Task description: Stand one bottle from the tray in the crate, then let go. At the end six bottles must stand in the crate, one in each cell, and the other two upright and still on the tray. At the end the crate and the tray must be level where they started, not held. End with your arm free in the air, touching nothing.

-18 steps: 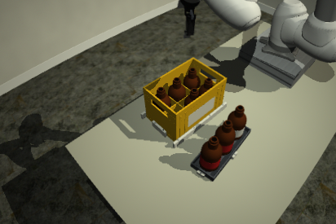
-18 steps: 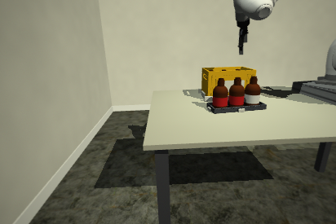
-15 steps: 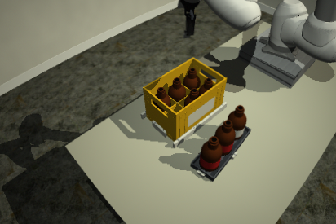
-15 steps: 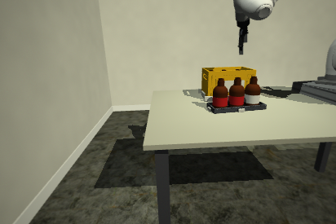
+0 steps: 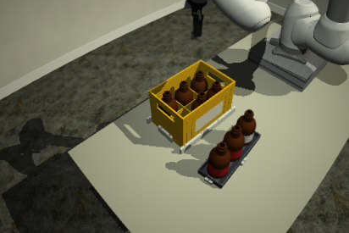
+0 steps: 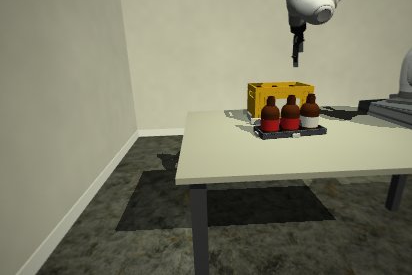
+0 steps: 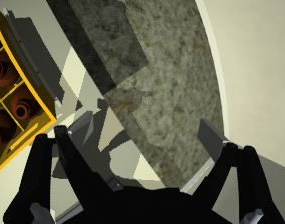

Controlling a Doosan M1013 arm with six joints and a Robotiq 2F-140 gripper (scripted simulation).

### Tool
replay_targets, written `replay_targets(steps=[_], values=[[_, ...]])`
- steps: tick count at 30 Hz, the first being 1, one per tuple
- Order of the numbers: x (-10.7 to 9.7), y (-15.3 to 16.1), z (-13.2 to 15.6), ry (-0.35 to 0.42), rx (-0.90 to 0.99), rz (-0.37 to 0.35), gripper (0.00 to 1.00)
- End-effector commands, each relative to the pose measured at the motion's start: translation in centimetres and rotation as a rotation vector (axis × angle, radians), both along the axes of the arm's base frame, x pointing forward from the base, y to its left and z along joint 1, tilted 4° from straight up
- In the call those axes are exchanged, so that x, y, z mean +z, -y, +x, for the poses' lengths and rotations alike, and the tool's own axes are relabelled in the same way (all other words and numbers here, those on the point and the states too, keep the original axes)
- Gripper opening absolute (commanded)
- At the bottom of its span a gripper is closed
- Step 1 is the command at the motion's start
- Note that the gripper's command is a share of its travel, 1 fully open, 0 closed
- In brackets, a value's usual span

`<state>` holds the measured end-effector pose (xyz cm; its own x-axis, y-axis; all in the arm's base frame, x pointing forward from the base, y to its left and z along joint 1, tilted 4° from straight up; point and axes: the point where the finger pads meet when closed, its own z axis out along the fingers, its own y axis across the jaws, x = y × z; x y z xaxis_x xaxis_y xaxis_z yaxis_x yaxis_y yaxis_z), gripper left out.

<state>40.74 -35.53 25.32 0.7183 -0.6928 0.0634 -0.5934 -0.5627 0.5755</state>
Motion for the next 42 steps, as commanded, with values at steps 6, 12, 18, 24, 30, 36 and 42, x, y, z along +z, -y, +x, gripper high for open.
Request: replay_targets(steps=[6, 12, 18, 24, 30, 36, 42], values=[[-3.0, -4.2, 7.8, 0.191, -0.071, 0.158, 1.00], [-4.1, -6.9, 13.2, 0.312, -0.123, 0.254, 1.00], [-4.4, -9.6, 18.7, 0.431, -0.179, 0.347, 1.00], [-4.4, -10.1, 19.9, 0.458, -0.192, 0.367, 1.00], [-4.4, -10.1, 19.9, 0.458, -0.192, 0.367, 0.00], [-4.4, -10.1, 19.9, 0.458, -0.192, 0.367, 0.00], [-4.4, -10.1, 19.9, 0.458, -0.192, 0.367, 0.00]])
